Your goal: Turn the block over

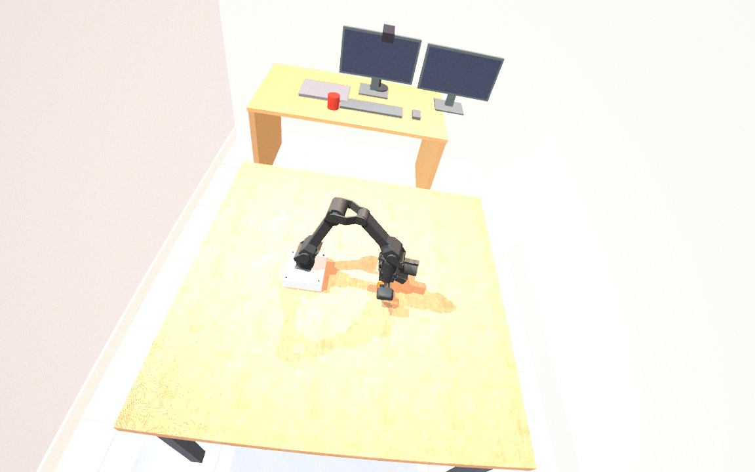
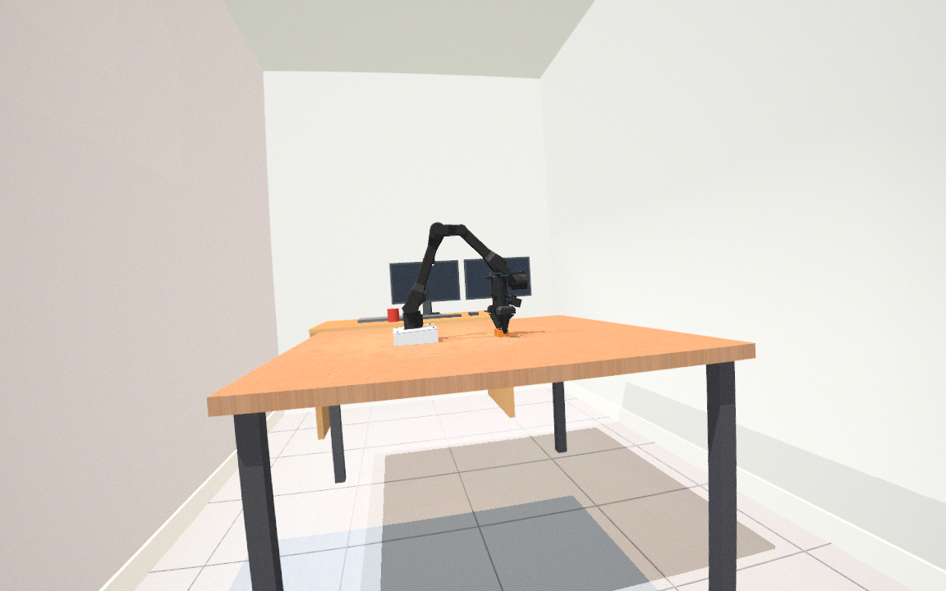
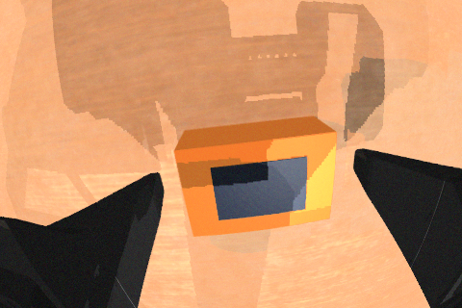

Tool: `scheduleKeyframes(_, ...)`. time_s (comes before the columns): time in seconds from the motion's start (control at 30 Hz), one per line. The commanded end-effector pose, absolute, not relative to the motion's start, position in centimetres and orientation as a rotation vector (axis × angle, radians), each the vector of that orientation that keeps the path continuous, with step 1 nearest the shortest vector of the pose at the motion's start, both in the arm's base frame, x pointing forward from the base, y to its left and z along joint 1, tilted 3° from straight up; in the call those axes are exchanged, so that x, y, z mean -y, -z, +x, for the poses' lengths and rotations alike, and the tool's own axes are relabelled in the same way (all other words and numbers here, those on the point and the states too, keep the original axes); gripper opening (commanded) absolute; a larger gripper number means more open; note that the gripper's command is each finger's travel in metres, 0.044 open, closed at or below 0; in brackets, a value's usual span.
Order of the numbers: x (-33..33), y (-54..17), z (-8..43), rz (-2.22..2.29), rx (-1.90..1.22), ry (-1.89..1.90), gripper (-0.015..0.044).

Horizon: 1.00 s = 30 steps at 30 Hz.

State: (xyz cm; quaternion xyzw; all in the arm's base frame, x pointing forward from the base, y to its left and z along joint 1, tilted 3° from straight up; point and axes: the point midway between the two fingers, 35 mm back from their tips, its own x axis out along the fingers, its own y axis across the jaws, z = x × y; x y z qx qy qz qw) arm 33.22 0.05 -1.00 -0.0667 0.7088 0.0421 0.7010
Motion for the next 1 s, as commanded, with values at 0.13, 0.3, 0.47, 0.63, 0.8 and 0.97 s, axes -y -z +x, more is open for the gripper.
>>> scheduleKeyframes(0.13, -0.1, 1.4, 33.0, -0.147, -1.585, -0.1, 0.0302)
scheduleKeyframes(0.3, -0.1, 1.4, 33.0, -0.147, -1.585, -0.1, 0.0269)
scheduleKeyframes(0.47, -0.1, 1.4, 33.0, -0.147, -1.585, -0.1, 0.0235)
scheduleKeyframes(0.63, -0.1, 1.4, 33.0, -0.147, -1.585, -0.1, 0.0202)
scheduleKeyframes(0.8, -0.1, 1.4, 33.0, -0.147, -1.585, -0.1, 0.0169)
scheduleKeyframes(0.97, -0.2, -0.5, 33.1, -0.147, -1.585, -0.101, 0.0057)
